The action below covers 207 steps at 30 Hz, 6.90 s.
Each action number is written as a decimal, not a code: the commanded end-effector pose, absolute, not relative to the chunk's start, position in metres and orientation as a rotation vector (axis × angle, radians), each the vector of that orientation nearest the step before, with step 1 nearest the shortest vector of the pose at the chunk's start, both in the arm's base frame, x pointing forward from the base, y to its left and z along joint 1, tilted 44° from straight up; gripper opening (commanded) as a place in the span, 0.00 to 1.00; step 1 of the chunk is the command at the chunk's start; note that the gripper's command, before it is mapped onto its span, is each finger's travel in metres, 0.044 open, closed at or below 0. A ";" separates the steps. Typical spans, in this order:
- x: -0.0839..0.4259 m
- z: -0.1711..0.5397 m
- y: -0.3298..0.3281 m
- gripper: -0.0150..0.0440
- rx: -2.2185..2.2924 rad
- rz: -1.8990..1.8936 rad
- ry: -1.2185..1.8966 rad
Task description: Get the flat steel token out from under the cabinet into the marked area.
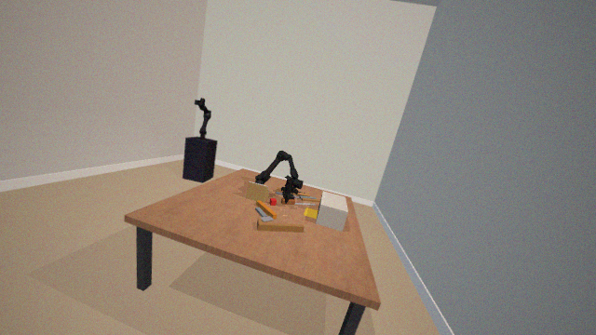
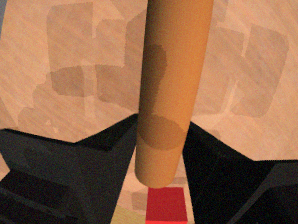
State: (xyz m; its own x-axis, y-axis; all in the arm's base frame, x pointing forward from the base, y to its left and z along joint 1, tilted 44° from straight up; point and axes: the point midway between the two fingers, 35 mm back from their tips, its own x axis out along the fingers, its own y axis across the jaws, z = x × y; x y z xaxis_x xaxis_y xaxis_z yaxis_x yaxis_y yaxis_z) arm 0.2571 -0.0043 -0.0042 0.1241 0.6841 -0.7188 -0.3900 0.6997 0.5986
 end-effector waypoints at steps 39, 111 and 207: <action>0.260 0.032 0.031 0.25 0.294 0.797 1.206; 0.256 0.057 0.058 0.25 0.296 0.799 1.205; 0.250 0.059 0.063 0.25 0.369 0.746 1.243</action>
